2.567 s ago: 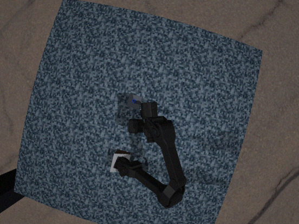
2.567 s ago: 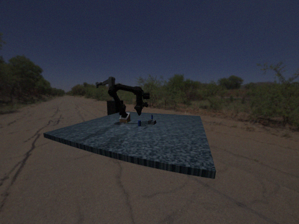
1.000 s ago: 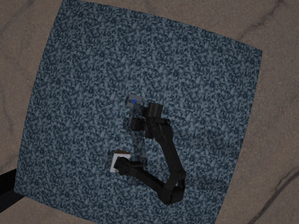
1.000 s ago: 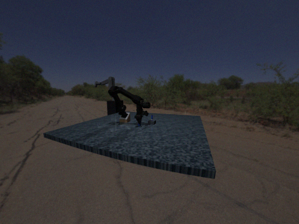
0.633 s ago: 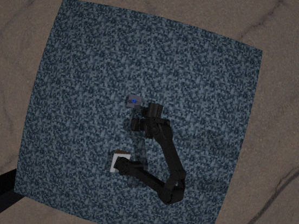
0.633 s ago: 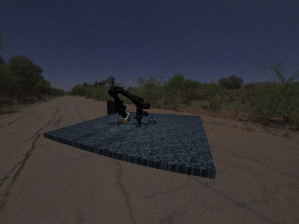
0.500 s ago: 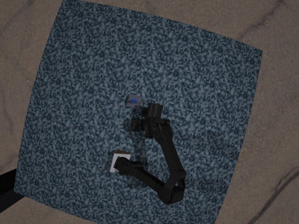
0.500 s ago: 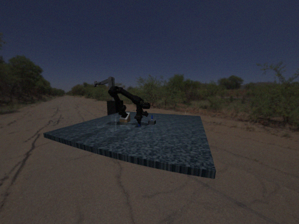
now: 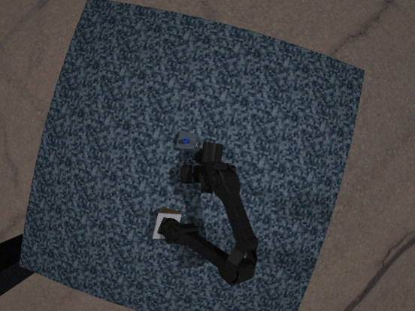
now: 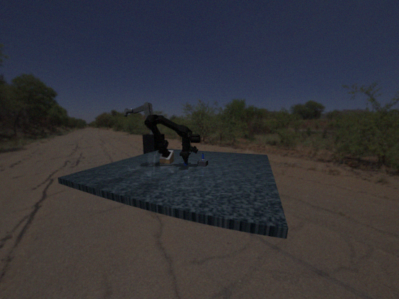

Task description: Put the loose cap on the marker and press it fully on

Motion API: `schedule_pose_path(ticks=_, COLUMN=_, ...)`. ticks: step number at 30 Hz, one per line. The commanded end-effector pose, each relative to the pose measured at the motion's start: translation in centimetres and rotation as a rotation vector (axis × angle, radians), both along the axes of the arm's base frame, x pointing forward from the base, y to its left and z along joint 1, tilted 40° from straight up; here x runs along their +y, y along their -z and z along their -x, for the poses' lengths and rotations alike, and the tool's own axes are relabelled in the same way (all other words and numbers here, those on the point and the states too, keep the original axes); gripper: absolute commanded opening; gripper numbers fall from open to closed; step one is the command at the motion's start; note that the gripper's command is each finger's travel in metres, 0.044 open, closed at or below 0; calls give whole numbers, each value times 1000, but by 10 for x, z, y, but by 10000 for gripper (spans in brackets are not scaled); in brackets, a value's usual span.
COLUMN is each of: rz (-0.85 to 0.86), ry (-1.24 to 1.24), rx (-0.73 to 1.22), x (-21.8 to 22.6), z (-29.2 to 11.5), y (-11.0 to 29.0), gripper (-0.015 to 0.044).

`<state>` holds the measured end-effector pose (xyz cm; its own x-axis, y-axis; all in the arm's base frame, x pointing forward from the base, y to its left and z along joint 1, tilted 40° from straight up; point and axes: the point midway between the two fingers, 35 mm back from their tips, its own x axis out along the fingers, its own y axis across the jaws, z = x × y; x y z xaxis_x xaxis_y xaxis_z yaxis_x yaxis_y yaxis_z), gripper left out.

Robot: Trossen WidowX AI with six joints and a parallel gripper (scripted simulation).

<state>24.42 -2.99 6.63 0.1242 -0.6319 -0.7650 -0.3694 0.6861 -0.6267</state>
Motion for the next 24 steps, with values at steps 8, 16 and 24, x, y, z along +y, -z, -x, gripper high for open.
schedule_pose_path(ticks=8, rz=-7, ry=5, rx=-14, x=20, z=2, y=-26, gripper=0)
schedule_pose_path(ticks=16, rz=-6, ry=5, rx=-14, x=27, z=2, y=-33, gripper=0)
schedule_pose_path(ticks=24, rz=-11, ry=4, rx=-15, x=44, z=-12, y=-34, gripper=0)
